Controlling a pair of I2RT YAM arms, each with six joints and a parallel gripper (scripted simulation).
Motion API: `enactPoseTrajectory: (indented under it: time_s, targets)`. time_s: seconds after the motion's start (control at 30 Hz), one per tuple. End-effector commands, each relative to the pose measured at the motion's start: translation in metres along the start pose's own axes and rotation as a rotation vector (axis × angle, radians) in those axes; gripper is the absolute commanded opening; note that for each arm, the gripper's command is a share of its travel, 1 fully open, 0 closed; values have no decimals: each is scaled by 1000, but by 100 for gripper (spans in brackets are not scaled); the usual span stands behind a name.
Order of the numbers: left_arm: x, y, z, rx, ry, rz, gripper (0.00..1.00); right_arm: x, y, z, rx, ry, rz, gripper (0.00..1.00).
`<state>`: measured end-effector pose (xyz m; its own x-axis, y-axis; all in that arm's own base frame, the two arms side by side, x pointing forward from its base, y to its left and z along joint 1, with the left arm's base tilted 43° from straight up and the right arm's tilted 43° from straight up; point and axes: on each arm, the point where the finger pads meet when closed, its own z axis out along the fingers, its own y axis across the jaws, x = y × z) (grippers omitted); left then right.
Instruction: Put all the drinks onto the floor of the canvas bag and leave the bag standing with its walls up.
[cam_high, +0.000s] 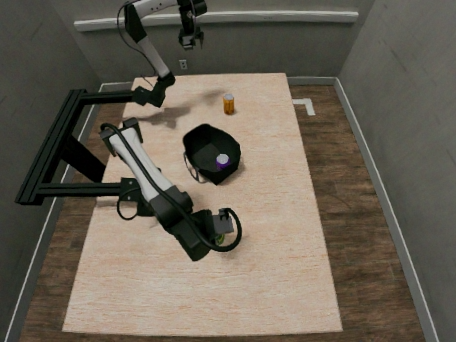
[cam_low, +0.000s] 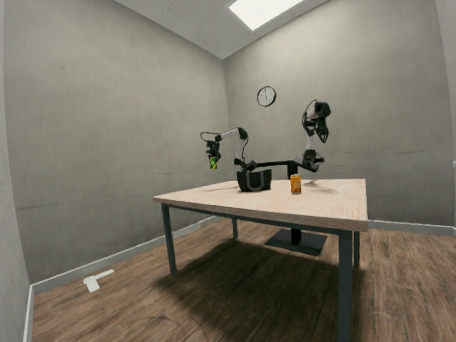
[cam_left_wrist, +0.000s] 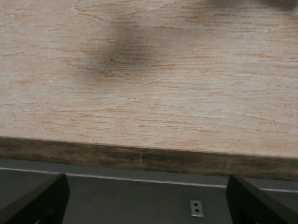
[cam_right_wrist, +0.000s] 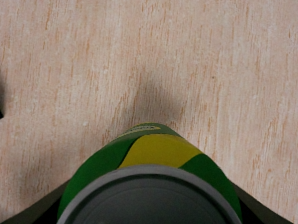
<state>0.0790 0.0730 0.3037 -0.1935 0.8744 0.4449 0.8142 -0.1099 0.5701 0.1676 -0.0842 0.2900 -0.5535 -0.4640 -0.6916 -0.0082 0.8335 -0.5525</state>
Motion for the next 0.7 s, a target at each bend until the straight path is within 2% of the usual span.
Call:
enactPoseTrajectory:
  time_s: [0.0, 0.03, 0.13, 0.17, 0.23, 0.27, 0.67]
  targets:
    - [1, 0, -7, -14, 9, -5, 86, -23, -9, -17, 61, -78, -57, 70]
    - [1, 0, -7, -14, 9, -5, 86, 0, -4, -2, 75, 1, 25, 70]
    - [1, 0, -7, -14, 9, -5, 86, -5, -1, -6, 88, -9, 16, 70]
    - [1, 0, -7, -14, 9, -5, 86, -17, 9, -9, 29, -70, -37, 70]
    - [1, 0, -7, -14, 9, -5, 86, -17, 9, -9, 29, -70, -37, 70]
    - [1, 0, -7, -14, 9, -5, 86, -3, 5, -3, 81, -2, 17, 70]
    - [1, 0, -7, -14, 9, -5, 86, -12, 18, -8, 93, -29, 14, 70]
